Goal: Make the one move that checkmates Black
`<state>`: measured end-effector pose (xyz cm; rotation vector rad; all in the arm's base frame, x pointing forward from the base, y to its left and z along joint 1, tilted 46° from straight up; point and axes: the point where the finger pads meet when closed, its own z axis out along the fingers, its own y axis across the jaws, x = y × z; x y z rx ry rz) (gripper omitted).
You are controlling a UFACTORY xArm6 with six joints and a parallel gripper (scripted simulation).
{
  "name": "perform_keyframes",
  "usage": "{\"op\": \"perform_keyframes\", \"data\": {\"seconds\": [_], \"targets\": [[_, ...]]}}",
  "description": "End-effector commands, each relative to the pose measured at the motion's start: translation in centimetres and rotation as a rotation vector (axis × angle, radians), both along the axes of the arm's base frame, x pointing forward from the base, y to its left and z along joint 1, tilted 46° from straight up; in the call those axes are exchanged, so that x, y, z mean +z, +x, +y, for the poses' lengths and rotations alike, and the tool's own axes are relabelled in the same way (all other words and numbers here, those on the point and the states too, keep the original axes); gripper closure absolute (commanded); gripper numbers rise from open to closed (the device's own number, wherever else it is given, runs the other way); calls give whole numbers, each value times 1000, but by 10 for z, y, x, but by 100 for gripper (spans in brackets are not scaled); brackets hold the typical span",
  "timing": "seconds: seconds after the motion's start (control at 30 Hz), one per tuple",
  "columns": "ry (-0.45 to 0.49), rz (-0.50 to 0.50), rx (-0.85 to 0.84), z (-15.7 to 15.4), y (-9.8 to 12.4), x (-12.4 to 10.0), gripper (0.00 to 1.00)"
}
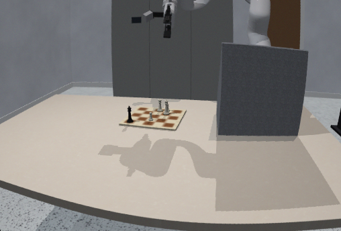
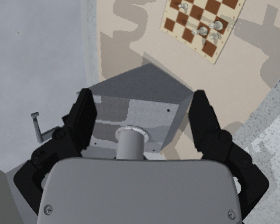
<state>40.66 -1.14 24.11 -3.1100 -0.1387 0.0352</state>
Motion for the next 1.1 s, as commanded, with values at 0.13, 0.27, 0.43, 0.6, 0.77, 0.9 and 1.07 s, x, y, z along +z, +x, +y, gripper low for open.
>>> {"op": "perform_keyframes", "data": {"seconds": [0.13,0.27,0.43,0.6,0.77,0.9,1.07], "targets": [[113,38,211,-25,14,-19,0],[169,39,311,-39,21,-29,0],[227,28,409,-53,27,-40,0],[284,6,506,-68,32,-50,0],[364,-47,644,-90,39,-67,0],[411,-94,731,-105,43,-78,0],[451,-147,812,-120,46,-88,0]]}}
